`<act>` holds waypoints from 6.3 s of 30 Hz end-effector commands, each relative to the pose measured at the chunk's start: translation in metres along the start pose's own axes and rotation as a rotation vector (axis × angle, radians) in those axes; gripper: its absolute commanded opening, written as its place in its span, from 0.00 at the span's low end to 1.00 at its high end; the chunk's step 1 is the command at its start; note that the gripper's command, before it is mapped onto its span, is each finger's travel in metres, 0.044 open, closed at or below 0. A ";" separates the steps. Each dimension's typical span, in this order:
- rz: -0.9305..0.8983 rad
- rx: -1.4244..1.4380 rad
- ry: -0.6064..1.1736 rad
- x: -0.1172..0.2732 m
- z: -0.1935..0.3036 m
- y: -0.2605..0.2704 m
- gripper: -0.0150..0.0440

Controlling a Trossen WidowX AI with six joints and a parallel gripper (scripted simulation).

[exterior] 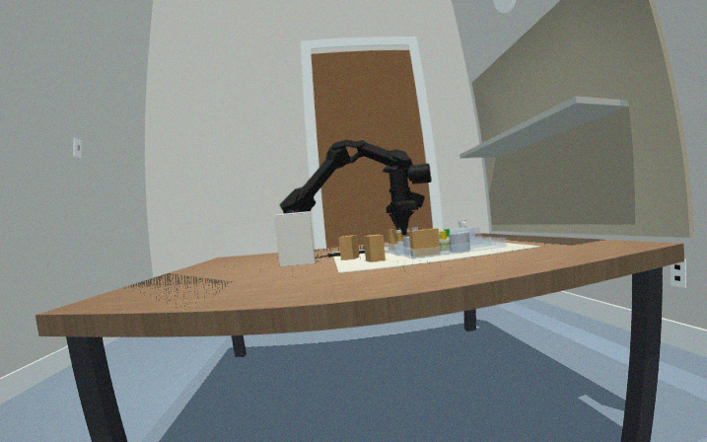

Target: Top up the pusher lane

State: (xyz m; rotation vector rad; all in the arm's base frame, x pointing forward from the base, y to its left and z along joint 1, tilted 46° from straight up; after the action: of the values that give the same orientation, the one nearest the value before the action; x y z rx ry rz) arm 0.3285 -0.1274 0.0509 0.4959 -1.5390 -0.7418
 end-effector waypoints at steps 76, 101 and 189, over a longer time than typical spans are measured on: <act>-0.009 0.009 -0.022 -0.019 -0.005 0.001 0.25; -0.009 0.009 -0.021 -0.025 -0.003 0.001 0.25; -0.008 0.008 -0.021 -0.006 0.009 -0.002 0.75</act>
State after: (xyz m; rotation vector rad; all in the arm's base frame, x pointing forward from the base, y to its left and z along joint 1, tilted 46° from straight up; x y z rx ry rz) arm 0.3212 -0.1218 0.0435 0.5013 -1.5556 -0.7596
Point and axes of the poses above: the point midway between the two fingers, 35 mm back from their tips, its own x axis back along the fingers, its own y axis across the jaws, z = x × y, the point moved 10 cm from there along x, back along the fingers, and after that the axes turned 2 degrees about -x, right-handed, at the moved point
